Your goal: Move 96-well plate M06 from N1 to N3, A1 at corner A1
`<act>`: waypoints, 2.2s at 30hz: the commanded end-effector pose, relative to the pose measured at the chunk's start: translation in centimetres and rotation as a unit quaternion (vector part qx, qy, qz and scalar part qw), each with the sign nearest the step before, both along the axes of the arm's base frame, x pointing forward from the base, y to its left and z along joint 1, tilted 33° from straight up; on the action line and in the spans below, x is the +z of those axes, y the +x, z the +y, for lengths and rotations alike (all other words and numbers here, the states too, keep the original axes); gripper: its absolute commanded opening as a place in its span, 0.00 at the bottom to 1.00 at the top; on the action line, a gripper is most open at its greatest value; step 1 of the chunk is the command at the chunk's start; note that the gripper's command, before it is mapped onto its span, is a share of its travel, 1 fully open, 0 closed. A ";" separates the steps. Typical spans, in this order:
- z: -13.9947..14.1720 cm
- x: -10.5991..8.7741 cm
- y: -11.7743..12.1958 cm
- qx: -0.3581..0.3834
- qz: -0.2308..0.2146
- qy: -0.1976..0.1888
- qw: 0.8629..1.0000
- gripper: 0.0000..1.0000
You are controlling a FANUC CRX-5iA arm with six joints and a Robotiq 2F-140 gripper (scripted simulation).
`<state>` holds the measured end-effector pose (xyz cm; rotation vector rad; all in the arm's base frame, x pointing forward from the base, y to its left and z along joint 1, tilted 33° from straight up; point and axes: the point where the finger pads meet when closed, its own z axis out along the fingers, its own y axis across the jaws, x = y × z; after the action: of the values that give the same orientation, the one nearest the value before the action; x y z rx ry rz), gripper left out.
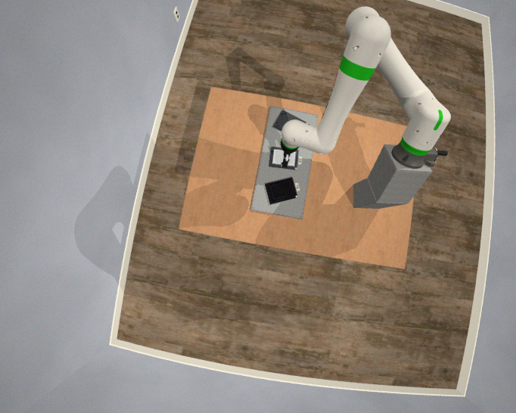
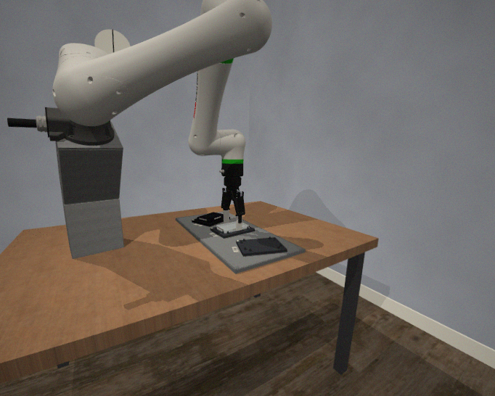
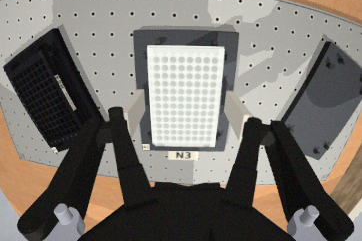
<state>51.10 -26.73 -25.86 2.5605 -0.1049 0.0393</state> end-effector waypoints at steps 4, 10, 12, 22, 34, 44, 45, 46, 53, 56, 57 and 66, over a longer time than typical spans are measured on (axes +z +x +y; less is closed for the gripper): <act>0.0 0.0 0.0 0.000 0.000 0.000 1.000 0.66; 0.0 0.0 0.0 0.000 0.000 0.000 1.000 0.66; 0.0 0.0 0.0 0.000 0.000 0.000 1.000 0.66; 0.1 0.1 0.0 0.000 0.000 0.000 1.000 0.66; 0.5 0.8 0.0 0.000 0.000 0.000 1.000 0.66; 1.1 1.6 0.0 0.000 0.000 0.000 1.000 0.66; 1.2 1.8 0.0 0.000 0.000 0.000 1.000 0.66; 1.2 1.9 0.0 0.000 0.000 0.000 1.000 0.66; 1.7 2.6 0.0 0.000 0.000 0.000 1.000 0.66; 1.9 2.8 0.0 0.000 0.000 0.000 1.000 0.66; 1.9 2.9 0.0 0.000 0.000 0.000 1.000 0.66; 2.4 3.6 0.0 0.000 0.000 0.000 1.000 0.66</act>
<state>51.07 -24.46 -22.39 2.5605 -0.1049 0.0396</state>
